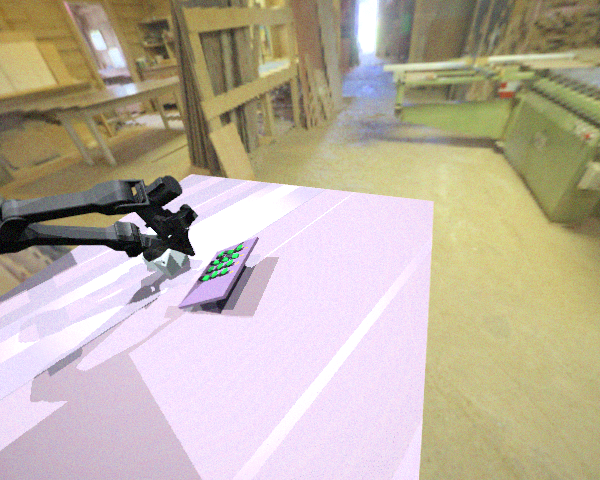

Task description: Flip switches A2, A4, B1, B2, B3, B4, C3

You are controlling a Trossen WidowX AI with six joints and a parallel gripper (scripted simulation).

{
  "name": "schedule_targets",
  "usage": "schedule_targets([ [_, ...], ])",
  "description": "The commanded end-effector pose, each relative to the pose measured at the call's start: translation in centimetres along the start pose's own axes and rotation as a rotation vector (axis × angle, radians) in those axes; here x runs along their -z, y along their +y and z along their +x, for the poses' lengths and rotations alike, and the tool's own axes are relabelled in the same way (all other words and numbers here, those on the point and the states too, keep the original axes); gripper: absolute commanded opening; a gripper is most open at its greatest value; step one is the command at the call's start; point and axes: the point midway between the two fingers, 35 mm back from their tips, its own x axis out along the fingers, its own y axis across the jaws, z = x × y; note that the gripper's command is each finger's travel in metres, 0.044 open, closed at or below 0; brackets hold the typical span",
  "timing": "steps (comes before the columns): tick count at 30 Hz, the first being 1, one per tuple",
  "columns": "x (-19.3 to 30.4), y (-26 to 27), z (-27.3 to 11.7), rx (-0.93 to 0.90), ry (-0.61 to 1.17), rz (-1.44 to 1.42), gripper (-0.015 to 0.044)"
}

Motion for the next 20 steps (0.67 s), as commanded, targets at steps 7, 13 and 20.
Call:
schedule_targets([
  [7,-4.9,1.4,-1.1,0.006,-0.002,0.010,0.0000],
  [13,-4.9,1.4,-1.1,0.006,-0.002,0.010,0.0000],
  [20,-4.9,1.4,-1.1,0.006,-0.002,0.010,0.0000],
])
